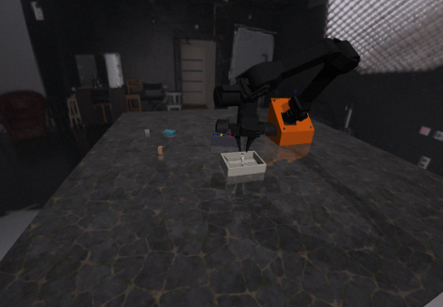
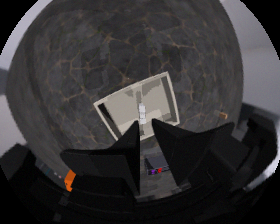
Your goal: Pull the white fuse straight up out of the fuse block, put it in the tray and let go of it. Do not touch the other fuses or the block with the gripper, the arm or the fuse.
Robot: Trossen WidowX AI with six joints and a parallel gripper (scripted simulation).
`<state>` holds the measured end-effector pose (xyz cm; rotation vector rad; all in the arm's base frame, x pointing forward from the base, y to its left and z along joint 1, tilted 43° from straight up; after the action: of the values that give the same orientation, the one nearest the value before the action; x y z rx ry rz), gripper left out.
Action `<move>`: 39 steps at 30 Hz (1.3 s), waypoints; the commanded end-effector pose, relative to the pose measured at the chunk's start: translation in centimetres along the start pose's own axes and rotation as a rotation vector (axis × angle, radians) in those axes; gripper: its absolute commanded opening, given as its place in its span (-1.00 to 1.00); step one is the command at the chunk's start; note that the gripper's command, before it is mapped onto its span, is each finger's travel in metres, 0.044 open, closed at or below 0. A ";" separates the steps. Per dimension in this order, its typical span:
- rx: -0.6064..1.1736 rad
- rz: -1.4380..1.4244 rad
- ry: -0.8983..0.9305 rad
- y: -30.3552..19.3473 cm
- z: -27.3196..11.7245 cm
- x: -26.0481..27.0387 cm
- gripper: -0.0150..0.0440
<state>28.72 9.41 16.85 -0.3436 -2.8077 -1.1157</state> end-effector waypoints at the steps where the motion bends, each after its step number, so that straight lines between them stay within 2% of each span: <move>1: 0.000 -0.001 -0.001 0.0 0.0 0.0 0.13; 7: 0.000 0.000 -0.001 0.0 -0.3 0.0 0.63; 11: 0.005 0.005 0.002 -0.1 -3.7 0.0 0.63; 39: 0.007 0.010 0.000 -0.1 -3.5 0.0 0.63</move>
<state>28.72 6.91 19.37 -0.3571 -2.8065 -1.1032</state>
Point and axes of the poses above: the point midway between the two fingers, 35 mm back from their tips, its own z axis out along the fingers, its own x axis across the jaws, y = z × x, the point moved 8 cm from there along -z, back along the fingers, and after that the axes turned 3 degrees about -z, right-handed, at the moved point
